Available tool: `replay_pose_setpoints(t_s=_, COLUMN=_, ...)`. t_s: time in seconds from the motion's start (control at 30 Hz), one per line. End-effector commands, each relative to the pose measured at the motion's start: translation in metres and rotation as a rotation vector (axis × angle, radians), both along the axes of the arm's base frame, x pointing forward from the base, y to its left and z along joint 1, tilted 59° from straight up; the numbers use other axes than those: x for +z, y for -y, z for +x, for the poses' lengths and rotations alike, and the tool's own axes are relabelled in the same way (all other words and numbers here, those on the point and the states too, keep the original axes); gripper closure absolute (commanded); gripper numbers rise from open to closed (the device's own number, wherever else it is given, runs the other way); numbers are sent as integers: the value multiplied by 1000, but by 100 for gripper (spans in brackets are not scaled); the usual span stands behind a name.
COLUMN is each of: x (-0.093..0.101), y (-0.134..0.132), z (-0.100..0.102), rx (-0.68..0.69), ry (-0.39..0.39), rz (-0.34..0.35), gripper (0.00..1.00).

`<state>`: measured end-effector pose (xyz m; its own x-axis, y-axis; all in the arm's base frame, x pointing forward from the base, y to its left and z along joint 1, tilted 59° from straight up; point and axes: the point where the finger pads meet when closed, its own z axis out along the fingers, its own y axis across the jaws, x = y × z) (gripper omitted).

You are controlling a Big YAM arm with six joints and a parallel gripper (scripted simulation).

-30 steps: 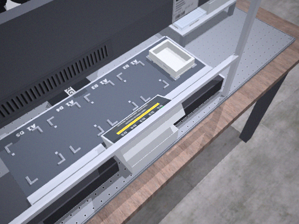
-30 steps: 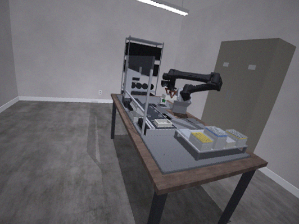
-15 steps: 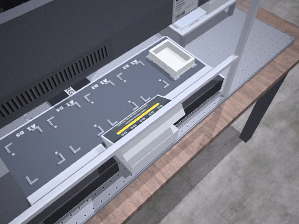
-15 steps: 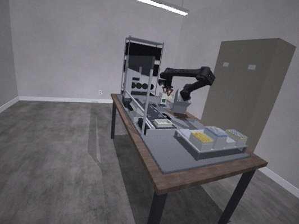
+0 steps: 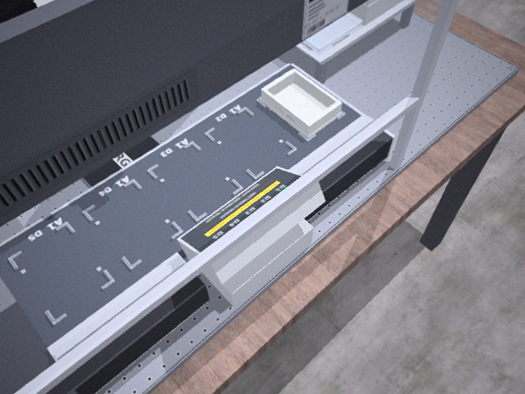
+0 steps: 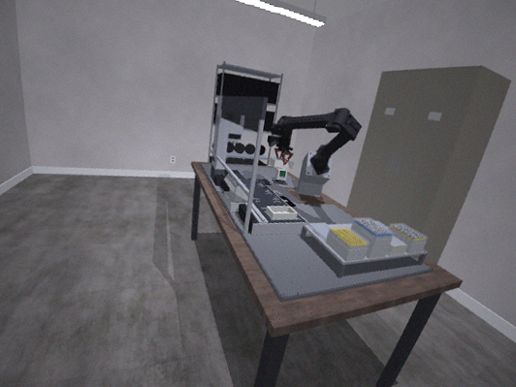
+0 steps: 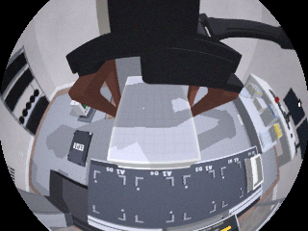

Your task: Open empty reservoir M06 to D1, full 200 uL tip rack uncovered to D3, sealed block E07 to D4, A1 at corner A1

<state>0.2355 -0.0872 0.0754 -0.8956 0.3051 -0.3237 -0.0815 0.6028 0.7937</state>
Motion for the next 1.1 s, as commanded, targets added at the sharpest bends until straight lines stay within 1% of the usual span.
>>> replay_pose_setpoints(t_s=0.0, x=12, y=19, z=28, rx=-3, ry=22, rz=-37, gripper=100)
replay_pose_setpoints(t_s=0.23, x=23, y=28, z=59, rx=-3, ry=22, rz=-32, gripper=100)
replay_pose_setpoints(t_s=0.3, x=23, y=28, z=59, rx=-3, ry=22, rz=-32, gripper=100)
replay_pose_setpoints(t_s=0.8, x=50, y=47, z=126, rx=-2, ry=21, rz=-26, gripper=100)
replay_pose_setpoints(t_s=0.87, x=50, y=47, z=126, rx=-2, ry=21, rz=-26, gripper=100)
replay_pose_setpoints(t_s=1.0, x=56, y=51, z=141, rx=-2, ry=17, rz=-21, gripper=100)
replay_pose_setpoints(t_s=1.07, x=56, y=54, z=140, rx=-10, ry=16, rz=-23, gripper=100)
